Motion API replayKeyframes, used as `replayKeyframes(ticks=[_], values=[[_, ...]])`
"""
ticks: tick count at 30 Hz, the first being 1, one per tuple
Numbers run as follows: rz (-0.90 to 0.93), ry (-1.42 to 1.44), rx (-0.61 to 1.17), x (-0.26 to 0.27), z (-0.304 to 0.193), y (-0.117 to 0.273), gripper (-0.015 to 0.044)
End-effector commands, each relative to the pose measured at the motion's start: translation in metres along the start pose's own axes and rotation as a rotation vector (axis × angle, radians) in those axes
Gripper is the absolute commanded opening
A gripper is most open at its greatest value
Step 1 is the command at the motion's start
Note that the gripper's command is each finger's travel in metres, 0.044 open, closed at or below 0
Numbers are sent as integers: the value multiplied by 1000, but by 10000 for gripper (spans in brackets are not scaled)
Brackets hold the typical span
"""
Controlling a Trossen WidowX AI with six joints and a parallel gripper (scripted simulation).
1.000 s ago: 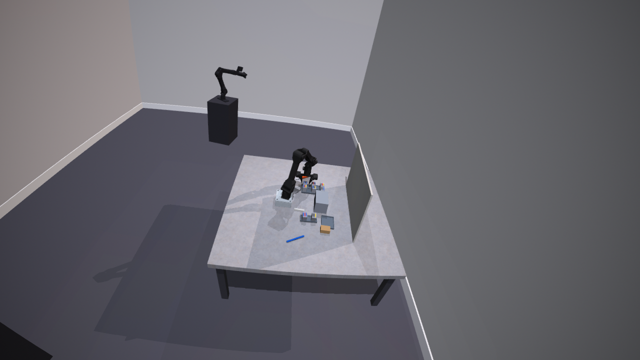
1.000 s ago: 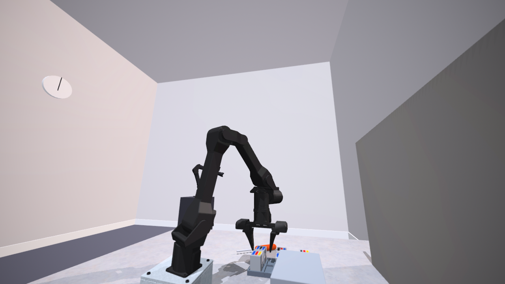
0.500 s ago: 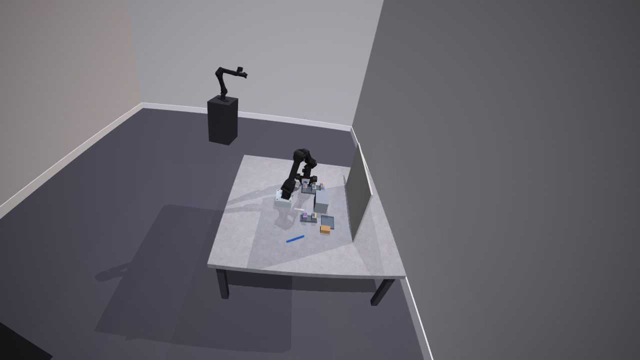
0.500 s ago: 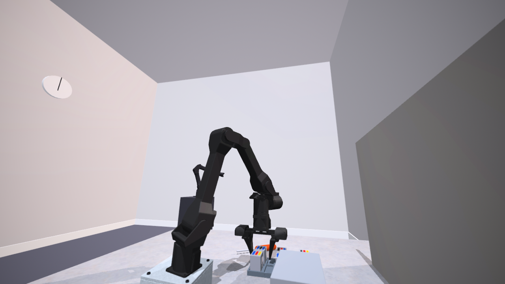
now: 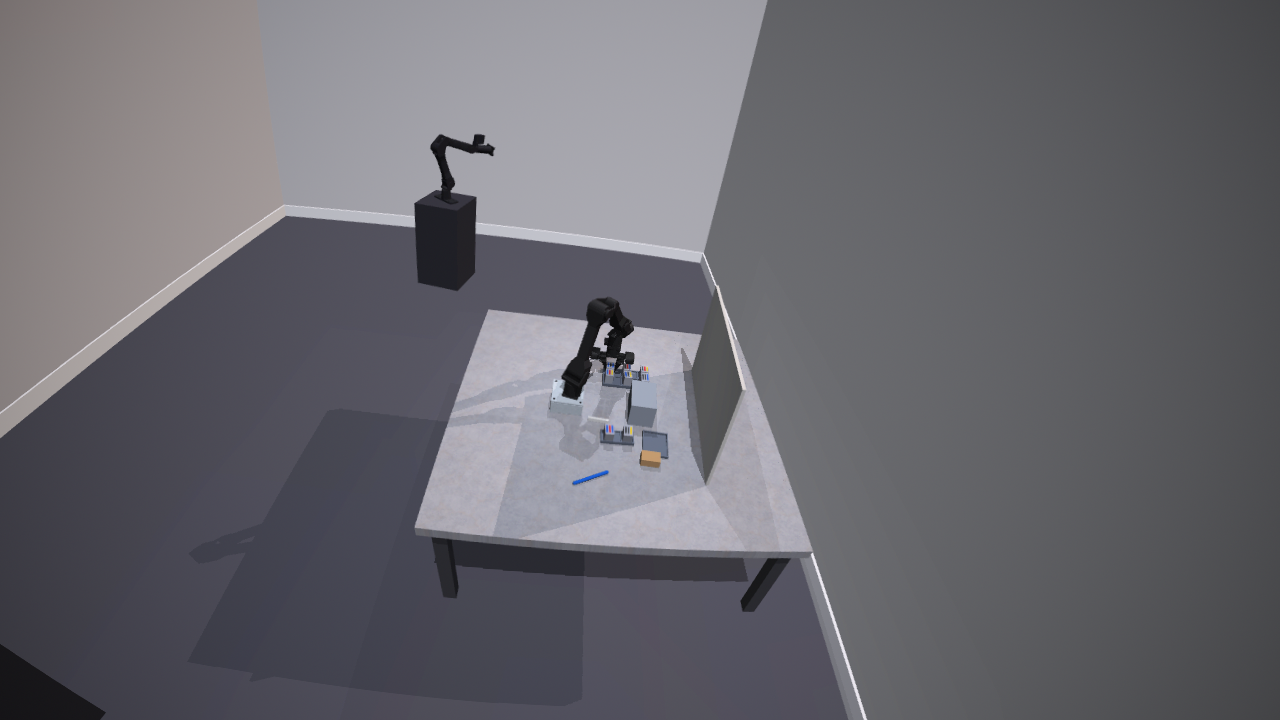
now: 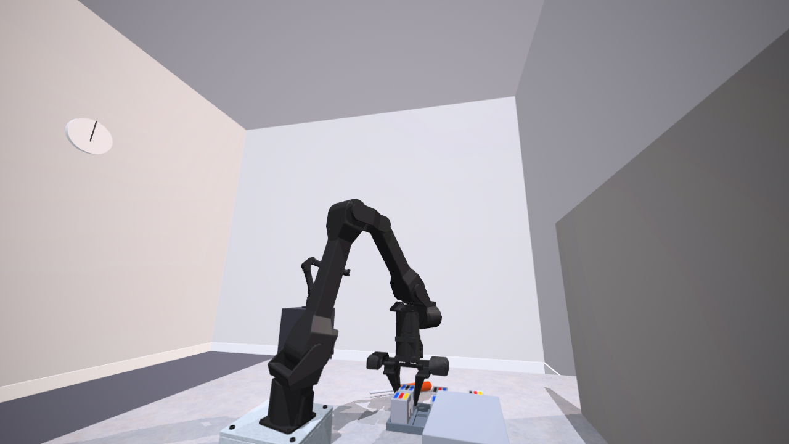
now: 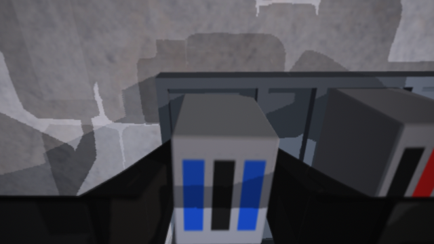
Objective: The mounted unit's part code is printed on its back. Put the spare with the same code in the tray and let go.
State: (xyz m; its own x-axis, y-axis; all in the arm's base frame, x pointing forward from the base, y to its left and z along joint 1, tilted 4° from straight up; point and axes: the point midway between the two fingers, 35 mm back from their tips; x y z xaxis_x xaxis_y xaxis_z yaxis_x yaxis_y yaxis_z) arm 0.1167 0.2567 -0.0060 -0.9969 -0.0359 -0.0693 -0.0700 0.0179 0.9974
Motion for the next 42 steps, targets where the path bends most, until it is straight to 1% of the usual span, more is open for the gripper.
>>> replayKeyframes(ticks=[1, 3, 13, 23, 31, 42], values=[[0, 0, 0, 0, 0, 0, 57], [0, 0, 0, 0, 0, 0, 4], [0, 0, 0, 0, 1, 5, 0], [-1, 2, 1, -1, 1, 74, 0], [-1, 3, -9, -1, 2, 80, 0], [-1, 3, -1, 3, 1, 139, 0]])
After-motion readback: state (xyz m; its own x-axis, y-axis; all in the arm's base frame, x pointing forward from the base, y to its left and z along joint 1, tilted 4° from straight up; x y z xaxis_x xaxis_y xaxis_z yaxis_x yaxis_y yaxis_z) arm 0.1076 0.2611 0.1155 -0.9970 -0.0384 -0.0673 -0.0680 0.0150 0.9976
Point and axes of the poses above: the point midway between the two fingers, 35 mm back from their tips, its own y axis back along the fingers, its own x axis across the jaws, z = x × y, and after that the axes turned 6 degrees about -y, right-handed
